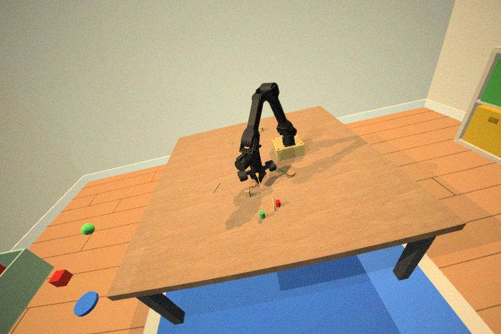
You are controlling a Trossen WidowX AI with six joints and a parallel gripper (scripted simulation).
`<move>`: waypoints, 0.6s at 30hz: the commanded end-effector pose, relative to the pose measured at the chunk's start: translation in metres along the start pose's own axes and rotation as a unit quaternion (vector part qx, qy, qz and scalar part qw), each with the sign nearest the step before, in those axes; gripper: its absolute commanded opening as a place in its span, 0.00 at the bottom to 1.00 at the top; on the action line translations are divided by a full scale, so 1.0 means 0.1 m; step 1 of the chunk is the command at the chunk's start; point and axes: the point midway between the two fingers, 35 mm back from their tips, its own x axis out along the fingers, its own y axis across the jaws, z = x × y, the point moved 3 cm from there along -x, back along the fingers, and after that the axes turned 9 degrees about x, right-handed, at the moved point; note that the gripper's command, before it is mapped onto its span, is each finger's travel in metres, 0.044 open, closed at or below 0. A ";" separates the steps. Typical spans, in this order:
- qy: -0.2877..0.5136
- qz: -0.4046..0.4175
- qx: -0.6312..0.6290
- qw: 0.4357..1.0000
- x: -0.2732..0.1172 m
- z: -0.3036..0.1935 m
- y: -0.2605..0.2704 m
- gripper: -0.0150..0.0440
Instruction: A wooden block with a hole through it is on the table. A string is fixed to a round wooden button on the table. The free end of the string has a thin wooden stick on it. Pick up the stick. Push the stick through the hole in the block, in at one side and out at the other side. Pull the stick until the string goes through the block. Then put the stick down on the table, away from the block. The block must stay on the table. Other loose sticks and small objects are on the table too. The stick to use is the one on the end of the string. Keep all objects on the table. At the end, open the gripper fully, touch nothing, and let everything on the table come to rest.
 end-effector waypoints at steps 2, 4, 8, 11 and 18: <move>-0.003 0.000 0.001 1.000 0.01 -0.06 -0.02 0.25; -0.003 0.000 0.001 1.000 0.01 -0.09 -0.02 0.25; -0.003 0.001 0.001 1.000 0.00 -0.15 -0.04 0.25; -0.002 0.001 0.001 1.000 0.00 -0.19 -0.04 0.25; -0.002 0.001 0.001 1.000 0.00 -0.29 -0.06 0.25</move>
